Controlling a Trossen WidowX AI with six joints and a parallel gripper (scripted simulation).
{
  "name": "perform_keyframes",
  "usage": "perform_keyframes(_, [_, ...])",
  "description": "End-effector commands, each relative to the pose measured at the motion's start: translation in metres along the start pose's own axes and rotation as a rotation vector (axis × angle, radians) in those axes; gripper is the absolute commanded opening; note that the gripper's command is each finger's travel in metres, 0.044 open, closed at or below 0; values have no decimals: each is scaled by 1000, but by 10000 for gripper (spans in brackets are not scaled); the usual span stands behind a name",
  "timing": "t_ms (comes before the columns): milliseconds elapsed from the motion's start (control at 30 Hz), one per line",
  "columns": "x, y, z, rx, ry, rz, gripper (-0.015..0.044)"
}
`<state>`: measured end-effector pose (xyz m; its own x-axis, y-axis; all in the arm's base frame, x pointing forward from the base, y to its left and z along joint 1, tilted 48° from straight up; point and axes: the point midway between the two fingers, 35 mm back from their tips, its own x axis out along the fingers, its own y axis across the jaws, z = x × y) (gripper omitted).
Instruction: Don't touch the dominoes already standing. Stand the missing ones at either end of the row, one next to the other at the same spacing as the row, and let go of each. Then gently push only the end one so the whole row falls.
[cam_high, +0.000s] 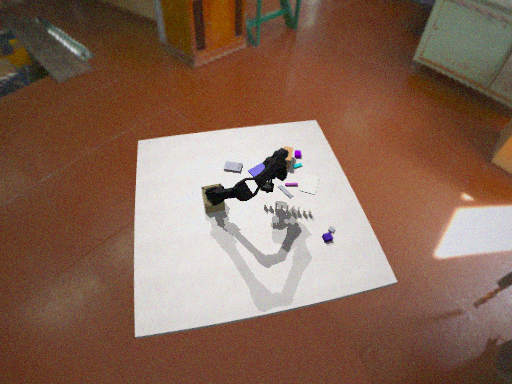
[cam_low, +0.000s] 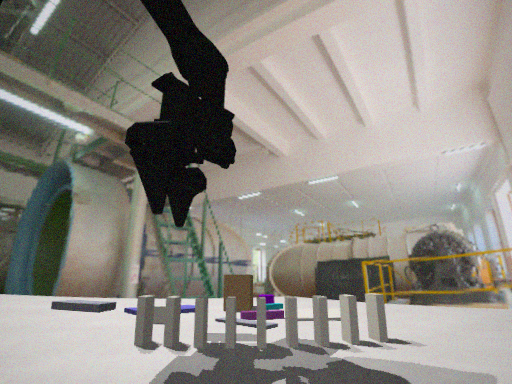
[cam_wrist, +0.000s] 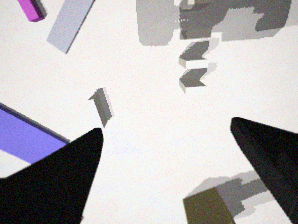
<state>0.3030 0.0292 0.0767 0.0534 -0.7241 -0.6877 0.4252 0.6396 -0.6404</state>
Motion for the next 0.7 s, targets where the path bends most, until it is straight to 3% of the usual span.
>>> perform_keyframes(0, [23, 37, -7, -40, 19, -6, 440])
perform_keyframes(200, [57, 90, -15, -127, 5, -19, 440])
perform_keyframes(400, [64, 92, -15, -130, 5, -19, 440])
perform_keyframes(667, [124, 91, -20, -130, 3, -23, 440])
